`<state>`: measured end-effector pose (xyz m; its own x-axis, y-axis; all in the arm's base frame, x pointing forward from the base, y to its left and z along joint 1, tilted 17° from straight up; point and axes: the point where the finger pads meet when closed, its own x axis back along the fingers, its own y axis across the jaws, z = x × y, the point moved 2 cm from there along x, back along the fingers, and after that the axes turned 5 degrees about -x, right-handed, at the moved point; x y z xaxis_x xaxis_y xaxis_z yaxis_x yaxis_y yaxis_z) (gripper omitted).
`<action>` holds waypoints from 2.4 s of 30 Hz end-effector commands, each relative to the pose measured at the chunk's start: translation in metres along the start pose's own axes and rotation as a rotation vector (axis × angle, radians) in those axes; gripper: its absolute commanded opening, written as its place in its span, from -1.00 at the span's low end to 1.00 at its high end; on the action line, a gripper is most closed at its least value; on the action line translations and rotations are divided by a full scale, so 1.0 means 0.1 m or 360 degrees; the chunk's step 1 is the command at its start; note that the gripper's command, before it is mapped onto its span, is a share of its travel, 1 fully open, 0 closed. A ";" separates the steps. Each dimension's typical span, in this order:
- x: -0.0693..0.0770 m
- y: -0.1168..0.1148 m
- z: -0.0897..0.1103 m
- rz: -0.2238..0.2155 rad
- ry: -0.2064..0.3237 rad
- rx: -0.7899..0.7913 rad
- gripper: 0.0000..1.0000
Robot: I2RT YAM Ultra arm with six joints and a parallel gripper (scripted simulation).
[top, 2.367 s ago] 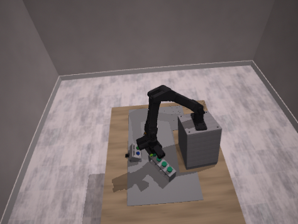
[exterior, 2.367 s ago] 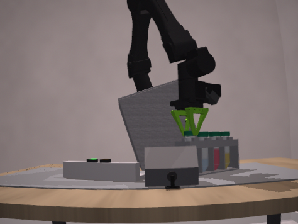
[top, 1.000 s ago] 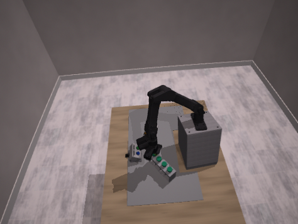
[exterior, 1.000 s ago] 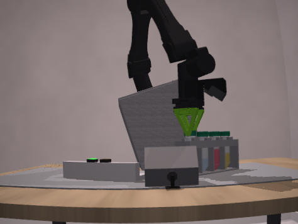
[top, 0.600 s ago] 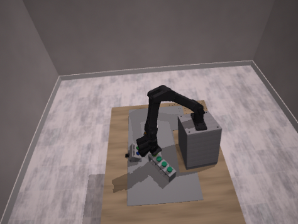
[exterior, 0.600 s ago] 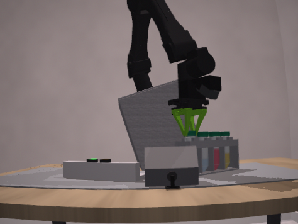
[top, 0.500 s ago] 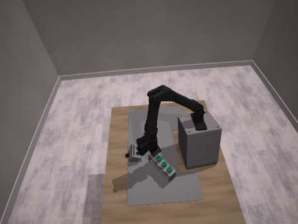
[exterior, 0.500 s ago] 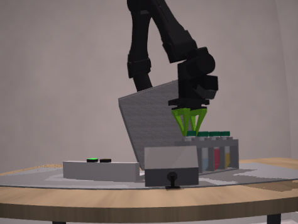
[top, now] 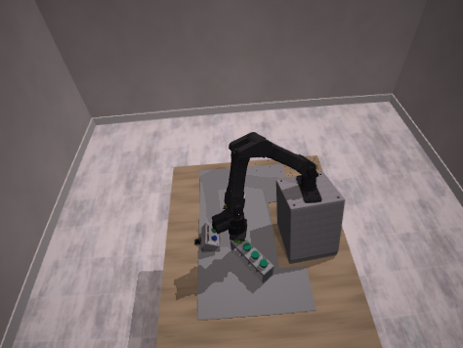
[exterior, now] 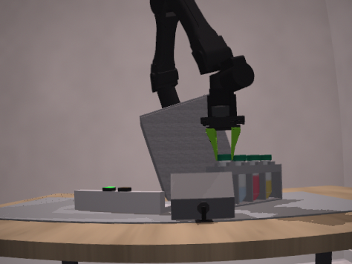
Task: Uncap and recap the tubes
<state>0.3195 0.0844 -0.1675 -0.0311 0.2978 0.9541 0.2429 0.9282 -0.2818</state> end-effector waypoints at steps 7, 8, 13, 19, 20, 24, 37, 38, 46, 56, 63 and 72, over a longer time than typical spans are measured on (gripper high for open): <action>0.05 0.02 -0.05 -0.0022 -0.0022 -0.0877 -1.00; 0.05 0.02 -0.05 -0.0022 -0.0021 -0.0957 -1.00; 0.05 0.02 -0.05 -0.0024 -0.0020 -0.1195 -1.00; 0.05 0.02 -0.05 -0.0027 -0.0016 -0.1673 -1.00; 0.05 0.02 -0.05 -0.0028 -0.0016 -0.1752 -1.00; 0.05 0.02 -0.05 -0.0028 -0.0014 -0.1897 -1.00; 0.05 0.02 -0.05 -0.0029 -0.0014 -0.1897 -0.02; 0.05 0.02 -0.05 -0.0029 -0.0014 -0.1897 -0.02; 0.05 0.02 -0.05 -0.0026 -0.0018 -0.1499 -0.02; 0.05 0.02 -0.05 -0.0019 -0.0023 -0.0600 -0.02; 0.05 0.02 -0.05 -0.0016 -0.0026 -0.0173 -0.02; 0.05 0.02 -0.05 -0.0011 -0.0029 0.0490 -0.02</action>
<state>0.3205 0.0847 -0.1669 -0.0339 0.2961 0.9546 0.1146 0.9500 -0.2906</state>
